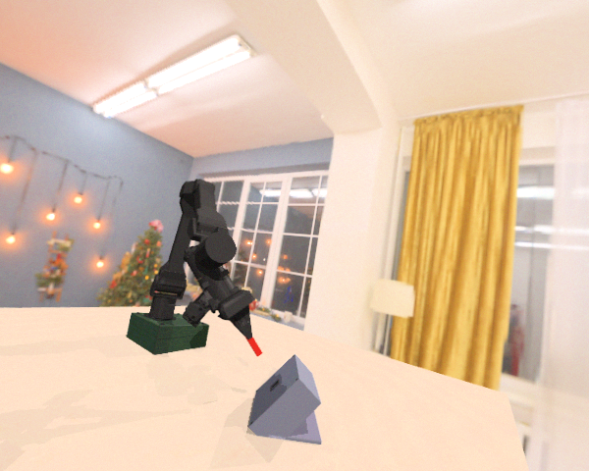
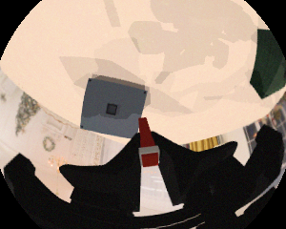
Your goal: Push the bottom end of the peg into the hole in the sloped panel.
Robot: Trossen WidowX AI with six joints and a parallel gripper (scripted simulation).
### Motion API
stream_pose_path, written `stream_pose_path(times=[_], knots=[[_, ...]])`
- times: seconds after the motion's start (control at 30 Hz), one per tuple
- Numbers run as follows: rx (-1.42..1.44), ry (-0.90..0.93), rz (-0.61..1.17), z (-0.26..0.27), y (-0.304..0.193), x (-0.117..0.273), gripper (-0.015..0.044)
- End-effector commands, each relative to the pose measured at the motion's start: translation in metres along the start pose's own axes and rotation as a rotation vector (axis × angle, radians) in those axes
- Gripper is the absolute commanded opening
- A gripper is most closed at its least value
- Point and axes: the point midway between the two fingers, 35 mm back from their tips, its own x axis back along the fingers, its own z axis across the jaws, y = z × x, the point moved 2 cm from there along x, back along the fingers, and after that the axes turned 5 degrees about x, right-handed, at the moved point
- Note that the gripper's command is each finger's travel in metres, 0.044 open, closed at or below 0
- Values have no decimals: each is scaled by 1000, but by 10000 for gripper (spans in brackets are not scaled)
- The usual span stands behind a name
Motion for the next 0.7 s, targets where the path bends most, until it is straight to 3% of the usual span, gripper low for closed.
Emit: stream_pose_path(times=[0.0, 0.67], knots=[[-38, 16, 19, 3, 4, 3, 0], [-196, 91, 89, 15, 24, 20, 0]])
